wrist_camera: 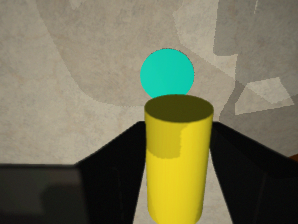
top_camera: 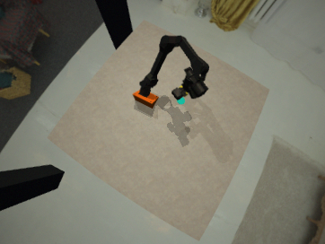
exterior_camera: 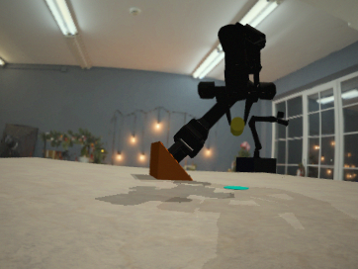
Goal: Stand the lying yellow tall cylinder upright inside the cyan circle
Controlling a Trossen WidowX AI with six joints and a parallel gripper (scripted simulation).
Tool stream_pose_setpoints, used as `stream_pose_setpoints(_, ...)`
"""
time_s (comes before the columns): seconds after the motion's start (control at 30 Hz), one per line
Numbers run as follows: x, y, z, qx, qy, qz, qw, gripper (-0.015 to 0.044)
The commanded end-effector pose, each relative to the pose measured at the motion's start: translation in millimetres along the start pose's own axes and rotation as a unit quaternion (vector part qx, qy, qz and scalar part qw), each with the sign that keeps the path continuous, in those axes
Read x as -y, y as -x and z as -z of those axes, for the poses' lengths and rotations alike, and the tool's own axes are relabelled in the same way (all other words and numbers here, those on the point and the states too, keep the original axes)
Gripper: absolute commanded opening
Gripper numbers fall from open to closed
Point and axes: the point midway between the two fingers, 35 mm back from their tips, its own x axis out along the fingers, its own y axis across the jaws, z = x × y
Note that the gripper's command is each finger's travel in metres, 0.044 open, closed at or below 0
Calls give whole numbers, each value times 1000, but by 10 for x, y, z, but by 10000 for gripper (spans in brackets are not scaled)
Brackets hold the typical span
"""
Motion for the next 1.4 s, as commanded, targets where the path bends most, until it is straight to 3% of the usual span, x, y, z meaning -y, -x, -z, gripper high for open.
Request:
stream_pose_setpoints(0.0,-51,-8,61,-2,-6,-4,1000,105)
stream_pose_setpoints(1.37,49,-211,217,41,20,107,993,105)
